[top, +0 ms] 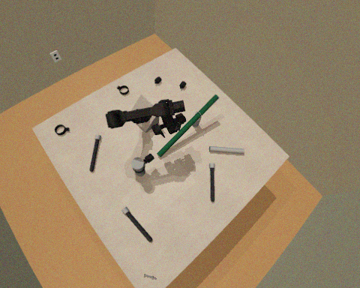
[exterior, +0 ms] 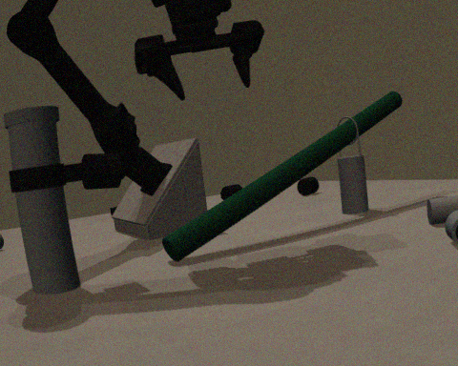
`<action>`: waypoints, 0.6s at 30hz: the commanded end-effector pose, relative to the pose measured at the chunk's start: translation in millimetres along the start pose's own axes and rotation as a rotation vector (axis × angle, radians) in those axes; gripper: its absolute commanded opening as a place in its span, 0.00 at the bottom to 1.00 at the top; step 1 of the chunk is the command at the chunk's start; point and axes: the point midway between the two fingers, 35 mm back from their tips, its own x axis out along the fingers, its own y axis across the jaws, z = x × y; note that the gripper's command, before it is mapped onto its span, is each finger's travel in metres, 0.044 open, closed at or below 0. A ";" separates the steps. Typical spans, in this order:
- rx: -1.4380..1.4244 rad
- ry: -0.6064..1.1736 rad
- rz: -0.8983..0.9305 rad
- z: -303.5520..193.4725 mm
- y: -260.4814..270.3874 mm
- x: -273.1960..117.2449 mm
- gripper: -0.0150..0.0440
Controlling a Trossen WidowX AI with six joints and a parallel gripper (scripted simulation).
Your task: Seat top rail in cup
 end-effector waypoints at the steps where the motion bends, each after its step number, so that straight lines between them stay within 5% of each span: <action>1: 0.453 0.133 -0.073 -4.3 7.7 22.6 1.00; 9: 1.208 0.284 -0.334 -18.7 16.2 63.2 1.00; 18: 1.225 0.286 -0.341 -19.1 16.4 64.1 1.00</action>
